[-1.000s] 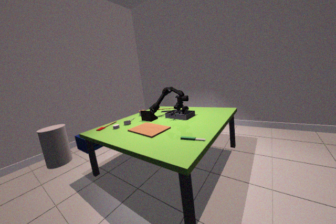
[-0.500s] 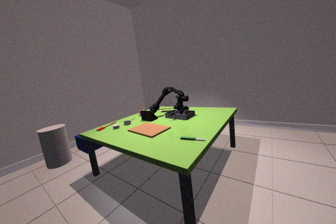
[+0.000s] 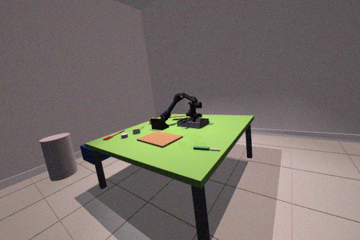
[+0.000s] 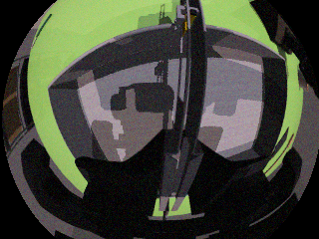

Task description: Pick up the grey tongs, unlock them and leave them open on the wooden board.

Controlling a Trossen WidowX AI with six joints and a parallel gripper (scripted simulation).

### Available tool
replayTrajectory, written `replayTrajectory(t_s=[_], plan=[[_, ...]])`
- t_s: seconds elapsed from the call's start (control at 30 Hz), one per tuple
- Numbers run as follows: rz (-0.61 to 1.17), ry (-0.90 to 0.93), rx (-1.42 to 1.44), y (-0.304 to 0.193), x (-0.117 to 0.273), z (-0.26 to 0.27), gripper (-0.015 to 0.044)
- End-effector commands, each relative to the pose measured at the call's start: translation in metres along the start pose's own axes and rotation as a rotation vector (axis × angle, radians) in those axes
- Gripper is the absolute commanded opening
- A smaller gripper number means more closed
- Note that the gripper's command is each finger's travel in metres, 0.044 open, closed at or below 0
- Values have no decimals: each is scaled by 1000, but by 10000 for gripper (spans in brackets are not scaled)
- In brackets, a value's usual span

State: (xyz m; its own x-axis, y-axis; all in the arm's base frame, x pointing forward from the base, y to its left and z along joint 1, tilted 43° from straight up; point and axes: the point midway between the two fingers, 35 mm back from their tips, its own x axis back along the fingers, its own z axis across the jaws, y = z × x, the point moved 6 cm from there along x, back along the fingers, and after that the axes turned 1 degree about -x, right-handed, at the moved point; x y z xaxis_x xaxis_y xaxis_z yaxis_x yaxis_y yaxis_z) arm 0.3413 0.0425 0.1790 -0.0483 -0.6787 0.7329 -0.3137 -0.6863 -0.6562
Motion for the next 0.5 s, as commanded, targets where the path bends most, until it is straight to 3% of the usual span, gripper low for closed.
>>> replayTrajectory(t_s=[0.0, 0.2, 0.47], plan=[[8, 36, -10, 1, 32, 4, -150], [24, 99, -47, 4, 118, -8, -150], [25, 102, -48, 4, 121, -8, -150]])
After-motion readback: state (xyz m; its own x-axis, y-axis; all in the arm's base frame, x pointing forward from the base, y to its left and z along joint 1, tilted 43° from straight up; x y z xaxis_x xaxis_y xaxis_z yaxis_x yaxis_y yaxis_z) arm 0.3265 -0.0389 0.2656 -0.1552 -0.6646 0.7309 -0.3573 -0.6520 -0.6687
